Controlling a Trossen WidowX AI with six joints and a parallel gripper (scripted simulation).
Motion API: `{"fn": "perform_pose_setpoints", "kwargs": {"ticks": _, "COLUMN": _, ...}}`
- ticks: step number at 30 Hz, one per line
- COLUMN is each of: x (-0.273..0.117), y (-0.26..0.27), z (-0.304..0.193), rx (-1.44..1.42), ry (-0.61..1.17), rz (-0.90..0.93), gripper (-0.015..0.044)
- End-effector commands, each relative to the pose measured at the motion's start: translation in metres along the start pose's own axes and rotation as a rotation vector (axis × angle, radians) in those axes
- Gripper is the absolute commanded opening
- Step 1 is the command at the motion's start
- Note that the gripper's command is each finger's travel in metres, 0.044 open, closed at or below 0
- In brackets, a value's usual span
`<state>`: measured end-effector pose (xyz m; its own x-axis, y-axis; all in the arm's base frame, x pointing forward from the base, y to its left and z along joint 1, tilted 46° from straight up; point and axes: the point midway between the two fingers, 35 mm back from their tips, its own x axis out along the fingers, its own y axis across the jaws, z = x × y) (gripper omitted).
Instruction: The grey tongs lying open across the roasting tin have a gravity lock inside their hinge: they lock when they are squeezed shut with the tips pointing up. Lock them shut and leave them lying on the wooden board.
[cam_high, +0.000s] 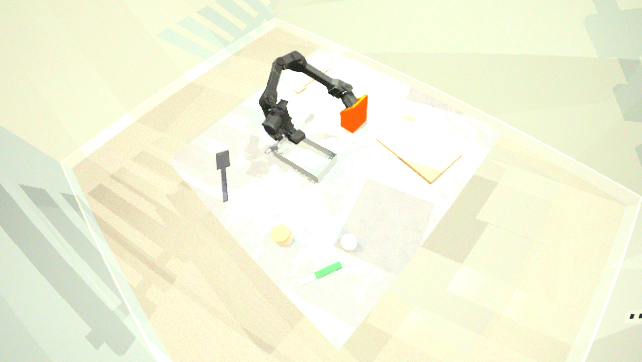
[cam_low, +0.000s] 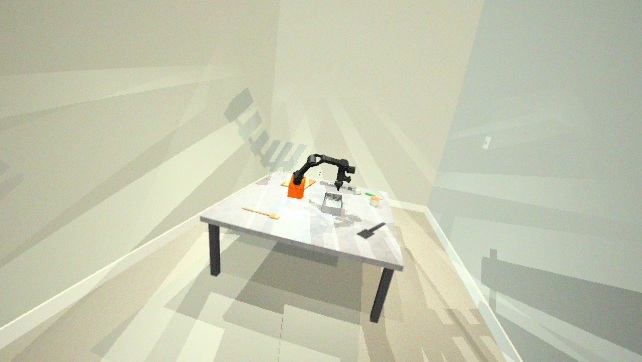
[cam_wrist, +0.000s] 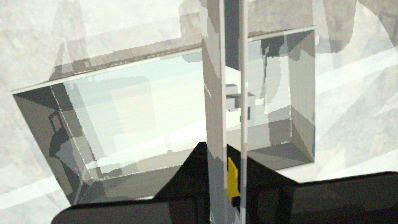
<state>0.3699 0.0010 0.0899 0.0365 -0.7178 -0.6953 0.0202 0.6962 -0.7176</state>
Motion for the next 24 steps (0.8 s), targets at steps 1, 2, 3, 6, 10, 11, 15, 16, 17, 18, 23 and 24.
{"fn": "perform_pose_setpoints", "kwargs": {"ticks": 1, "x": -0.006, "y": 0.030, "z": 0.001, "rx": 0.041, "ry": -0.011, "rz": 0.015, "gripper": -0.0150}}
{"fn": "perform_pose_setpoints", "kwargs": {"ticks": 2, "x": -0.007, "y": 0.038, "z": 0.002, "rx": 0.060, "ry": -0.012, "rz": 0.018, "gripper": -0.0150}}
{"fn": "perform_pose_setpoints", "kwargs": {"ticks": 3, "x": -0.008, "y": 0.045, "z": 0.002, "rx": 0.079, "ry": -0.012, "rz": 0.022, "gripper": -0.0150}}
{"fn": "perform_pose_setpoints", "kwargs": {"ticks": 6, "x": -0.011, "y": 0.068, "z": 0.001, "rx": 0.135, "ry": -0.014, "rz": 0.034, "gripper": -0.0150}}
{"fn": "perform_pose_setpoints", "kwargs": {"ticks": 10, "x": -0.014, "y": 0.098, "z": -0.003, "rx": 0.211, "ry": -0.014, "rz": 0.042, "gripper": -0.0150}}
{"fn": "perform_pose_setpoints", "kwargs": {"ticks": 11, "x": -0.015, "y": 0.106, "z": -0.004, "rx": 0.231, "ry": -0.013, "rz": 0.044, "gripper": -0.0150}}
{"fn": "perform_pose_setpoints", "kwargs": {"ticks": 15, "x": -0.018, "y": 0.135, "z": -0.010, "rx": 0.307, "ry": -0.009, "rz": 0.051, "gripper": -0.0150}}
{"fn": "perform_pose_setpoints", "kwargs": {"ticks": 16, "x": -0.018, "y": 0.142, "z": -0.012, "rx": 0.327, "ry": -0.008, "rz": 0.053, "gripper": -0.0150}}
{"fn": "perform_pose_setpoints", "kwargs": {"ticks": 17, "x": -0.019, "y": 0.149, "z": -0.014, "rx": 0.347, "ry": -0.007, "rz": 0.054, "gripper": -0.0150}}
{"fn": "perform_pose_setpoints", "kwargs": {"ticks": 18, "x": -0.019, "y": 0.157, "z": -0.016, "rx": 0.367, "ry": -0.006, "rz": 0.055, "gripper": -0.0150}}
{"fn": "perform_pose_setpoints", "kwargs": {"ticks": 23, "x": -0.021, "y": 0.192, "z": -0.028, "rx": 0.469, "ry": 0.000, "rz": 0.057, "gripper": -0.0150}}
{"fn": "perform_pose_setpoints", "kwargs": {"ticks": 24, "x": -0.021, "y": 0.199, "z": -0.031, "rx": 0.489, "ry": 0.001, "rz": 0.057, "gripper": -0.0150}}
